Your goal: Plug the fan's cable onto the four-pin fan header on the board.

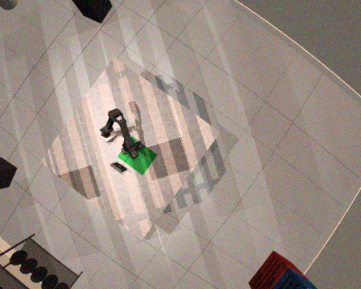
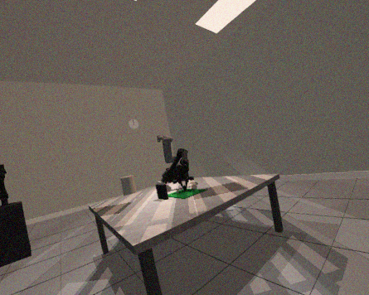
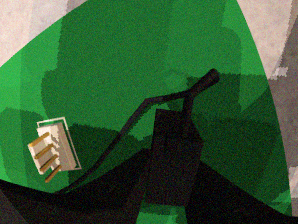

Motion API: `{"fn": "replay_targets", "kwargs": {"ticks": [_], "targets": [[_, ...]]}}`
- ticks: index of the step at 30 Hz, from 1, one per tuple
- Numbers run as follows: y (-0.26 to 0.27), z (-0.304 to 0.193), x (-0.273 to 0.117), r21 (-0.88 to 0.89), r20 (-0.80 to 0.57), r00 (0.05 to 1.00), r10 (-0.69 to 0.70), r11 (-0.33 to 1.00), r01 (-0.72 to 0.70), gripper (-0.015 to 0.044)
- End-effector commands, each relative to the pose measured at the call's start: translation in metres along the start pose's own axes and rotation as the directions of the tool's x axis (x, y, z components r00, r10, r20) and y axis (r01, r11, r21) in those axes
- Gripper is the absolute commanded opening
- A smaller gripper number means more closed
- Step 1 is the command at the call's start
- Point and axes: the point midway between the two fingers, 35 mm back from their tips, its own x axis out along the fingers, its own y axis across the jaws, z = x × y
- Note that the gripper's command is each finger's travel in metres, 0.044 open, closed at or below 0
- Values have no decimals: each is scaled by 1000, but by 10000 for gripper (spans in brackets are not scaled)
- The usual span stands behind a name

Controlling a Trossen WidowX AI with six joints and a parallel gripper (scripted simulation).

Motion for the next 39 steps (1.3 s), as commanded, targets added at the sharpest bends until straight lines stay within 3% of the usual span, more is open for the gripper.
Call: {"fn": "replay_targets", "kwargs": {"ticks": [1, 6, 14, 26, 39], "targets": [[0, 0, 0, 0, -1, 1000, 1, 1000, -1, 0], [0, -1, -47, 6, 3, 1000, 2, 1000, -2, 0], [1, -1, -49, 29, 3, 1000, 2, 1000, -2, 0], [11, -4, -49, 427, 2, 1000, 4, 904, -4, 0], [23, -7, -49, 780, 1, 1000, 5, 626, -4, 0]]}}
